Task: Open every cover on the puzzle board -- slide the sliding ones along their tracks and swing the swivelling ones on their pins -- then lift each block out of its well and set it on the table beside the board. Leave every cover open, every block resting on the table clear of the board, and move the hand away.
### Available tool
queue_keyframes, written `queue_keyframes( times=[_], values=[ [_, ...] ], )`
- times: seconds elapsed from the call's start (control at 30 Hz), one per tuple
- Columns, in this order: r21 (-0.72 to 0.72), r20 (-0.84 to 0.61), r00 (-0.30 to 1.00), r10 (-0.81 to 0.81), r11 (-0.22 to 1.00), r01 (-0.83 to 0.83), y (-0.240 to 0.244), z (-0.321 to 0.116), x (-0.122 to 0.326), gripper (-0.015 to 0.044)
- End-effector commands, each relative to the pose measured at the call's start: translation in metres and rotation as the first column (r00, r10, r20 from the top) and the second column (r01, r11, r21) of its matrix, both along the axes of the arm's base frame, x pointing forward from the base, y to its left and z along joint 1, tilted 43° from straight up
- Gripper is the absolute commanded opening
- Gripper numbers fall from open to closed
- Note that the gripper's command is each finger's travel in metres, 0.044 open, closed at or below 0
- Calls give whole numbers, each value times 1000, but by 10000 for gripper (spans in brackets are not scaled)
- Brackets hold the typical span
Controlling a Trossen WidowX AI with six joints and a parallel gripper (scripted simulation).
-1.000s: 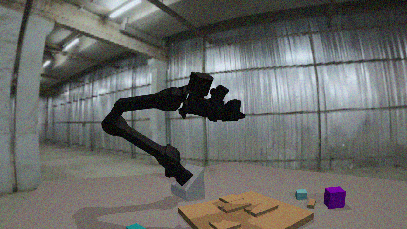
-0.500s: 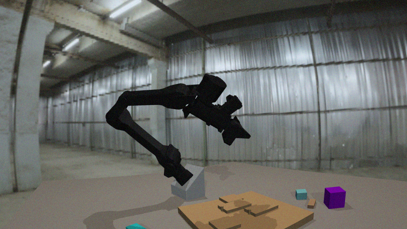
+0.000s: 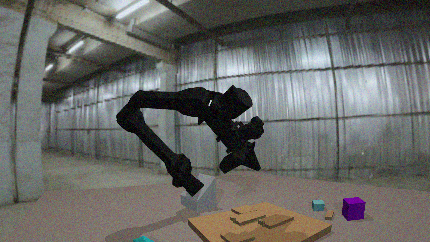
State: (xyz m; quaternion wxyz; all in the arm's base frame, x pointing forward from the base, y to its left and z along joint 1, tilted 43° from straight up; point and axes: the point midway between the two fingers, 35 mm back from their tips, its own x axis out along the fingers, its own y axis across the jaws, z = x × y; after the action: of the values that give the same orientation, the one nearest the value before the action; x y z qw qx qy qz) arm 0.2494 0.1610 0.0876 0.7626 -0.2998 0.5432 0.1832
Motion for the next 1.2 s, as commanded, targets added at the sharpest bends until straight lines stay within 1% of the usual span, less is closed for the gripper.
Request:
queue_keyframes(
  times=[0.0,0.3,0.5,0.7,0.8,1.17],
  values=[
    [-73,10,988,-152,986,153,-23,-2,12,0],
    [-191,74,915,-397,895,403,-65,-1,29,0],
    [-272,147,841,-521,796,541,-94,2,37,0],
    [-337,239,756,-609,678,653,-121,8,44,0],
    [-349,262,735,-625,649,676,-128,10,46,0],
    [-349,262,735,-625,649,676,-128,10,46,0]
  ],
)
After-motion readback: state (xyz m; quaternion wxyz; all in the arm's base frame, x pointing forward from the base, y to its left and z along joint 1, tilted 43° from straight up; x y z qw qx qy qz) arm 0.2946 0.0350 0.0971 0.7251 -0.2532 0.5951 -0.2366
